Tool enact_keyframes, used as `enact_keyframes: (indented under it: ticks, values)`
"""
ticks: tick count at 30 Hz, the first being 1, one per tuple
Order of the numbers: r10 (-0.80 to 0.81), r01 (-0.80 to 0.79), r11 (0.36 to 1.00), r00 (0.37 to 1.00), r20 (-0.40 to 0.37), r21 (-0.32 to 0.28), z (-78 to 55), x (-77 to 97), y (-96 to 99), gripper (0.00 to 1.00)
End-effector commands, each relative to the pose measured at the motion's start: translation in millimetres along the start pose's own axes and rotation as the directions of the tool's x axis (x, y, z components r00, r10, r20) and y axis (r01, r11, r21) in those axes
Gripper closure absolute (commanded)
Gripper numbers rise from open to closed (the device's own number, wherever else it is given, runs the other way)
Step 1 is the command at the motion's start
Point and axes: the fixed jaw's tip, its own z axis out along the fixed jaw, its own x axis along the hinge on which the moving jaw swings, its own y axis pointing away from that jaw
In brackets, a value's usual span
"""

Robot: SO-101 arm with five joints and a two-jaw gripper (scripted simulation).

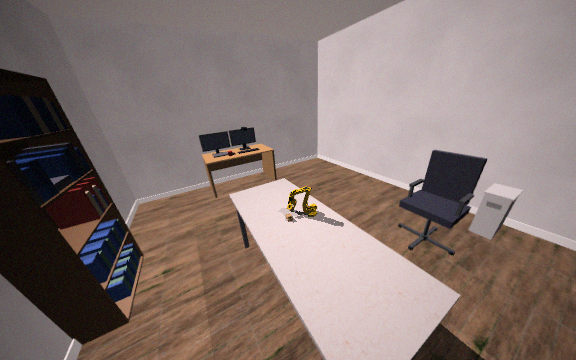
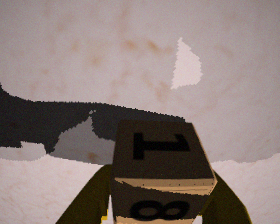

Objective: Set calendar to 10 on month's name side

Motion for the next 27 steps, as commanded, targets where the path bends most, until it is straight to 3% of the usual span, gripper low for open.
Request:
enact_keyframes:
  ticks: [1, 14, 27]
  values:
    - [0.019, -0.019, 1.0, 1.0, 0.001, 0.013, -0.6, 0.7, -1.6, 0.84]
    - [0.019, -0.019, 1.0, 1.0, 0.001, 0.013, -0.6, 0.7, -1.6, 0.8]
    - [0.019, -0.019, 1.0, 1.0, 0.001, 0.013, -0.6, 0.7, -1.6, 0.7]
